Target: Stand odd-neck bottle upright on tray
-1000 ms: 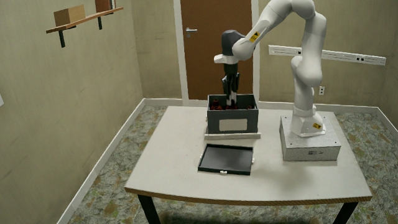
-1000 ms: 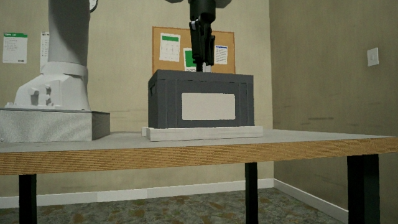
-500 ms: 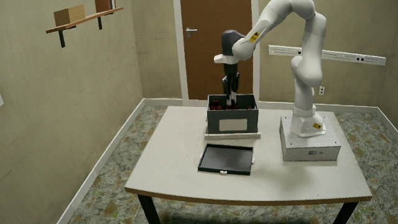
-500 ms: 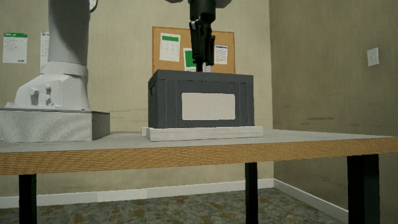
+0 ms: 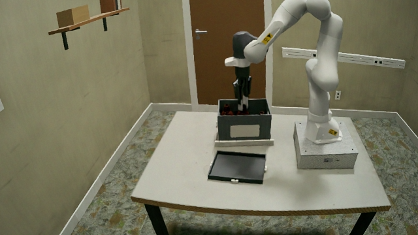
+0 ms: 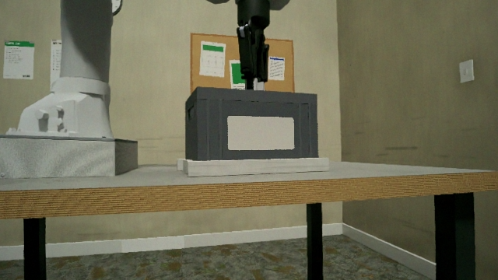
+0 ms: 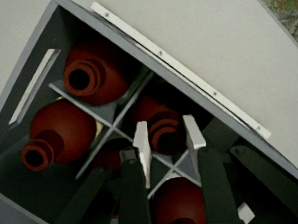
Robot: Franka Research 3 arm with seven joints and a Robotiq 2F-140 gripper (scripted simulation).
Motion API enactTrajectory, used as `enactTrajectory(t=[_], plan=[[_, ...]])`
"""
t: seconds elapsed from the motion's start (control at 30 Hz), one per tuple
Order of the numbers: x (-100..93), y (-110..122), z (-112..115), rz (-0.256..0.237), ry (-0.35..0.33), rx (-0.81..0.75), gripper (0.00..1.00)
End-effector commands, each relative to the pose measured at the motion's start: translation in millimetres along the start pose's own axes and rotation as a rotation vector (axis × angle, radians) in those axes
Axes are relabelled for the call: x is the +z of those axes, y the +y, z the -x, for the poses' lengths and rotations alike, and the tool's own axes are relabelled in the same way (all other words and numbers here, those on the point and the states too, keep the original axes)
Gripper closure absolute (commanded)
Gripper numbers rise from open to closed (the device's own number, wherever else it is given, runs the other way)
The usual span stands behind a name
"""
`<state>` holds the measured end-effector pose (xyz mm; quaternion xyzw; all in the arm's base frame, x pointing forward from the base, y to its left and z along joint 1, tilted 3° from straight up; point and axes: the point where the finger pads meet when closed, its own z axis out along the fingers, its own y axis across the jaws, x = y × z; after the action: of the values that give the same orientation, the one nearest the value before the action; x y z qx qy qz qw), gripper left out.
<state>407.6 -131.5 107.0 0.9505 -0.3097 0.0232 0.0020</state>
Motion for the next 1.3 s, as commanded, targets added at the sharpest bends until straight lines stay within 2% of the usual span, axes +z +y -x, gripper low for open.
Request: enactTrajectory(t=[0.0,0.53,1.27], plan=[[1.7,0,1,-0.001,-0.003,-0.001,0.9],[-2.6,0,2,-0.001,-0.003,-0.001,0.9],[-24.1,1,3,-0.001,-0.003,-0.001,0.9]])
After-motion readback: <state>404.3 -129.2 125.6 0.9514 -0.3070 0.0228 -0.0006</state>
